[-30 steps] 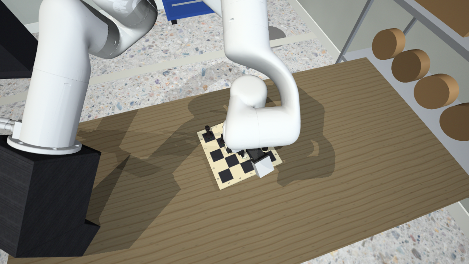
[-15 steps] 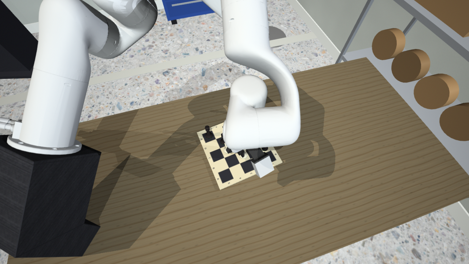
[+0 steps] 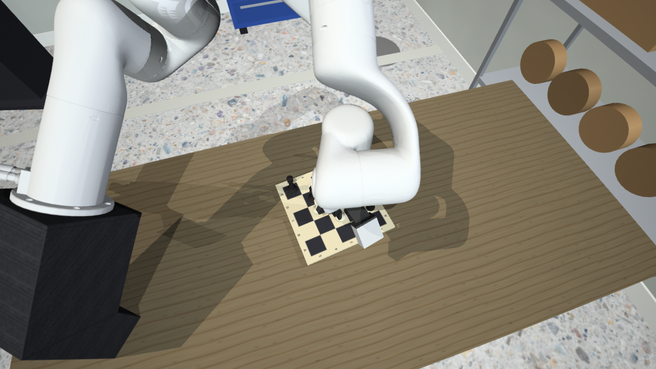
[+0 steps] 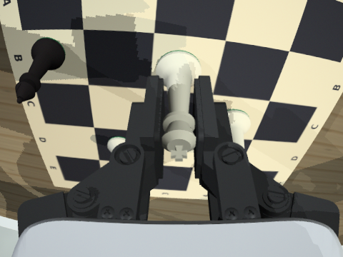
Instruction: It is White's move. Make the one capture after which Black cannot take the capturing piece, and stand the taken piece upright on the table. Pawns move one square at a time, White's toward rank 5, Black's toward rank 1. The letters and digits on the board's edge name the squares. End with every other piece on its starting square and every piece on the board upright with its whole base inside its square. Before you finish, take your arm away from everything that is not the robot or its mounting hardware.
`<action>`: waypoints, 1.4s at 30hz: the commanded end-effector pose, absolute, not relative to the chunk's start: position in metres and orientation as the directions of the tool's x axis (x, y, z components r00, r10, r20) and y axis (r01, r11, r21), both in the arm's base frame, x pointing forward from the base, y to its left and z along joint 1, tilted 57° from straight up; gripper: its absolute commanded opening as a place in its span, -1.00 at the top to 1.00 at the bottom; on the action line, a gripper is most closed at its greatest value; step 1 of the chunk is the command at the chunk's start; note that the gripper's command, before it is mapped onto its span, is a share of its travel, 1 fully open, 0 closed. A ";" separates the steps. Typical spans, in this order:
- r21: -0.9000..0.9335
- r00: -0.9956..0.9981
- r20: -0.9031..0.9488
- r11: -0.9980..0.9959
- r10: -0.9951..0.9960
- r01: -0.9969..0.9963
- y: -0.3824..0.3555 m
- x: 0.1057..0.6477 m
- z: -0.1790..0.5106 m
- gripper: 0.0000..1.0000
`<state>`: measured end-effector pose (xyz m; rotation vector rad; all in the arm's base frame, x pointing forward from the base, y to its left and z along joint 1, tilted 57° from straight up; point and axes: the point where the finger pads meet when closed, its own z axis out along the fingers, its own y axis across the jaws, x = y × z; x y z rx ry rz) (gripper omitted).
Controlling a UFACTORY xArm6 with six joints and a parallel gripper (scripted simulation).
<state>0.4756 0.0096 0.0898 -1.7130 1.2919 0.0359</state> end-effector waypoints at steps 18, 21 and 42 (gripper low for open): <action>-0.656 0.440 -0.525 0.017 -0.729 -0.755 -0.055 0.431 0.141 1.00; -0.656 0.440 -0.525 0.017 -0.729 -0.755 -0.059 0.428 0.144 1.00; -0.590 0.349 -0.597 0.101 -0.722 -0.801 -0.057 0.395 0.119 1.00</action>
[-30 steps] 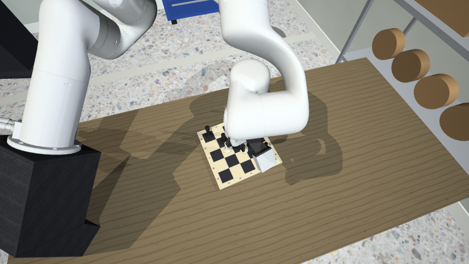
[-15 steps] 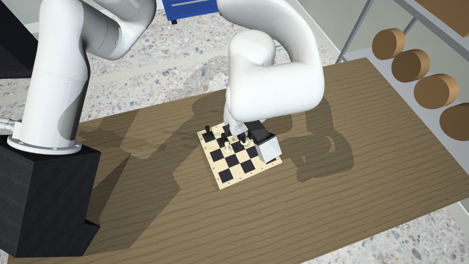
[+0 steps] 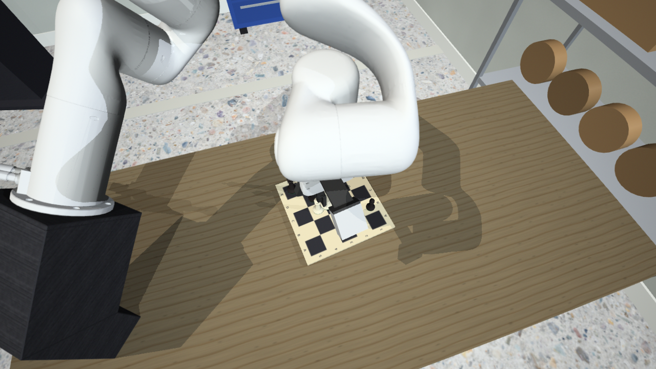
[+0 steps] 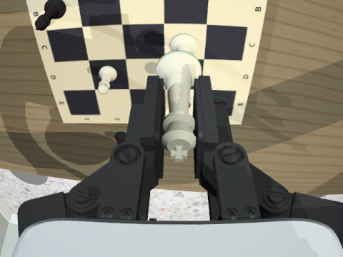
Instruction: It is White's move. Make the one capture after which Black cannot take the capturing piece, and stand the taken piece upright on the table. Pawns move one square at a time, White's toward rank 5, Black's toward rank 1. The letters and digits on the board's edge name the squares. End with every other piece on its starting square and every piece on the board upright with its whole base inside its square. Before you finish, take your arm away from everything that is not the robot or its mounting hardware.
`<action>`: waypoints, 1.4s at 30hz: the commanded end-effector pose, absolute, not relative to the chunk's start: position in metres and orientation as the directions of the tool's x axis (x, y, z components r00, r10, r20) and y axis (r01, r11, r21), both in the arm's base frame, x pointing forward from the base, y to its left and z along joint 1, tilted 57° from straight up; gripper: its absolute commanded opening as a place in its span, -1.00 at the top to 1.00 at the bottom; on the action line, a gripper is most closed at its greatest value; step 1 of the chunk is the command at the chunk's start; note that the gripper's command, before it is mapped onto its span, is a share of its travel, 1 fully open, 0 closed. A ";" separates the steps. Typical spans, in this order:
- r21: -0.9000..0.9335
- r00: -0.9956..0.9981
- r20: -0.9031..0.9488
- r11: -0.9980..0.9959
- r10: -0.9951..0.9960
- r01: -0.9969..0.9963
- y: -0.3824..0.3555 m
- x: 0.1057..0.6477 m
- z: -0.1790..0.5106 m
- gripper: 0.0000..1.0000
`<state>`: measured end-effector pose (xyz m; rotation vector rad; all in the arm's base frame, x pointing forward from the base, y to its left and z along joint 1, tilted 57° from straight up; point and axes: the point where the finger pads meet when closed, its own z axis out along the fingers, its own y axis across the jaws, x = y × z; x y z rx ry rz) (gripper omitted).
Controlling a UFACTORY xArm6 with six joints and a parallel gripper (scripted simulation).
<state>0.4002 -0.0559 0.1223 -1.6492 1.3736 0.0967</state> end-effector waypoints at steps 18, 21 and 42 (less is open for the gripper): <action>-0.590 0.349 -0.597 0.101 -0.722 -0.801 -0.050 0.400 0.113 1.00; -0.590 0.349 -0.597 0.101 -0.722 -0.801 -0.043 0.405 0.107 1.00; -0.590 0.349 -0.597 0.101 -0.722 -0.801 0.006 0.440 0.068 1.00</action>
